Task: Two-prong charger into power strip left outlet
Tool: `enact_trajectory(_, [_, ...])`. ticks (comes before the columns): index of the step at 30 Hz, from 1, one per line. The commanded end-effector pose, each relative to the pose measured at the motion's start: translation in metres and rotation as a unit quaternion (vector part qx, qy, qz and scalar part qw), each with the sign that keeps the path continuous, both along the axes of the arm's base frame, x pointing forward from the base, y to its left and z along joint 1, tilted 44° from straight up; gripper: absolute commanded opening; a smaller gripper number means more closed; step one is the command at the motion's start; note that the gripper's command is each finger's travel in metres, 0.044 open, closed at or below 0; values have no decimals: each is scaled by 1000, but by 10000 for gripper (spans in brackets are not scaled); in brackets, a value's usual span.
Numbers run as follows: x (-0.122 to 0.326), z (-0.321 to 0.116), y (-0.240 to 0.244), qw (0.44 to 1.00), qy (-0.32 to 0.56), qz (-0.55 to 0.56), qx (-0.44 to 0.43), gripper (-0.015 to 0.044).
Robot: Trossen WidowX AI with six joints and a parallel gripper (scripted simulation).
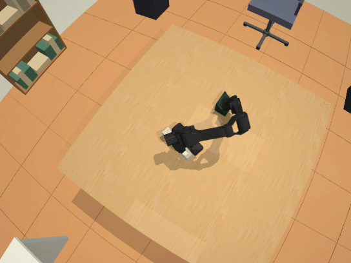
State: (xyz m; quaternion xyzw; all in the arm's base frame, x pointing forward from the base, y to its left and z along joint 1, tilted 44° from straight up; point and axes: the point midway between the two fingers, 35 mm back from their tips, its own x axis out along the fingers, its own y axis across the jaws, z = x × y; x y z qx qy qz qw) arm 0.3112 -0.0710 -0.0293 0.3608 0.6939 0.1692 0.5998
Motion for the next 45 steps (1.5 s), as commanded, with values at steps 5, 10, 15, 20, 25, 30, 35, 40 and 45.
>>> enact_trajectory(5, [0,0,0,1000,-1,0,0,236])
enact_trajectory(10, [0,0,0,1000,-1,0,0,368])
enact_trajectory(15, [0,0,0,1000,-2,0,0,440])
enact_trajectory(20, [-1,0,0,1000,-3,-1,-1,440])
enact_trajectory(25, [-3,0,0,1000,-5,-1,-1,440])
enact_trajectory(30, [-4,0,1,1000,-6,-1,-2,440])
enact_trajectory(35, [-5,1,1,1000,-8,-1,-2,440])
enact_trajectory(40, [-7,1,1,1000,-9,-2,-3,440])
enact_trajectory(45, [-8,1,2,1000,-11,-2,-3,440])
